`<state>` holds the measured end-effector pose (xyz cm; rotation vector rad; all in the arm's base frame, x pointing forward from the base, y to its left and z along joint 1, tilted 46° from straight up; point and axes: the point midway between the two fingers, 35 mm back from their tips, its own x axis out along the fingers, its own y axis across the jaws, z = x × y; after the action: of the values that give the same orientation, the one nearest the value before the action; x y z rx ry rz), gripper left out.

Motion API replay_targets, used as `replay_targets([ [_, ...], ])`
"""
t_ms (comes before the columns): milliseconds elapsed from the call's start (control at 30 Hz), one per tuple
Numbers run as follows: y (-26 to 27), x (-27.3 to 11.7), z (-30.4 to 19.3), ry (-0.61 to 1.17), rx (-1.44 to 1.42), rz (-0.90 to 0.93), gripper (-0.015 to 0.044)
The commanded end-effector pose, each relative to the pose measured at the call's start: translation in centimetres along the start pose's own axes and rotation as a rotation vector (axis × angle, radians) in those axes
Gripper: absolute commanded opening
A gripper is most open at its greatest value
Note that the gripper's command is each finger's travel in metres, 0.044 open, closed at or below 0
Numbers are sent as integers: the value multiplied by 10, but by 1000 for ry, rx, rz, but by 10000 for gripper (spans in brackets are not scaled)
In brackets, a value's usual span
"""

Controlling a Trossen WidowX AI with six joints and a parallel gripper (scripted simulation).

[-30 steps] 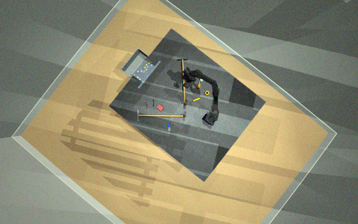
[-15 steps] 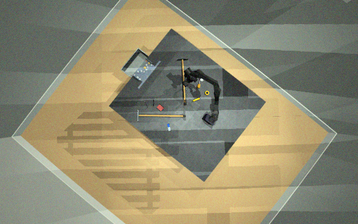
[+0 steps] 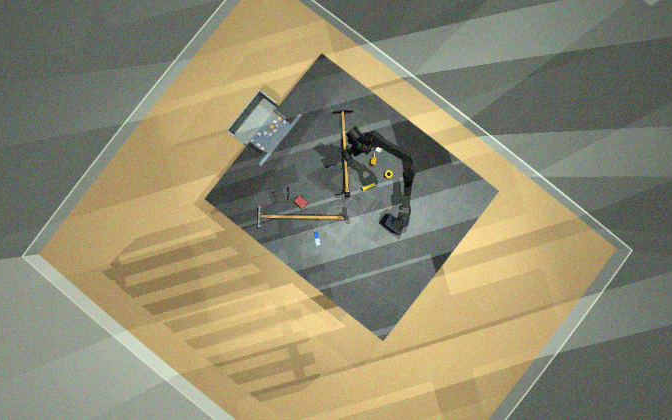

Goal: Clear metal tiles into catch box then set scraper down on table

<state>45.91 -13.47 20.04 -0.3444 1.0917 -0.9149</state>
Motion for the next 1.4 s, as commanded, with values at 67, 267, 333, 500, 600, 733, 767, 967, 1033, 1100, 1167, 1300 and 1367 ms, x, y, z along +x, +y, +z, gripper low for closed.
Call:
replay_targets([
  [67, 1, 13, -1, 3, 4, -1, 0],
  [267, 2, 29, -2, 4, 5, 0, 0],
  [333, 3, 34, -3, 4, 5, 0, 0],
  [500, 3, 47, -4, 5, 5, 1, 0],
  [600, 3, 55, -5, 5, 5, 1, 0],
  [733, 4, 65, -7, 5, 6, 1, 0],
  [767, 4, 68, -8, 5, 6, 1, 0],
  [967, 3, 83, -11, 5, 6, 1, 0],
  [1033, 3, 88, -12, 5, 6, 0, 0],
  [1100, 3, 93, -13, 4, 5, 0, 0],
  [1167, 3, 98, -15, 4, 5, -1, 0],
  [1300, 2, 108, -18, 3, 5, -2, 0],
  [1367, 1, 113, -19, 3, 5, -2, 0],
])
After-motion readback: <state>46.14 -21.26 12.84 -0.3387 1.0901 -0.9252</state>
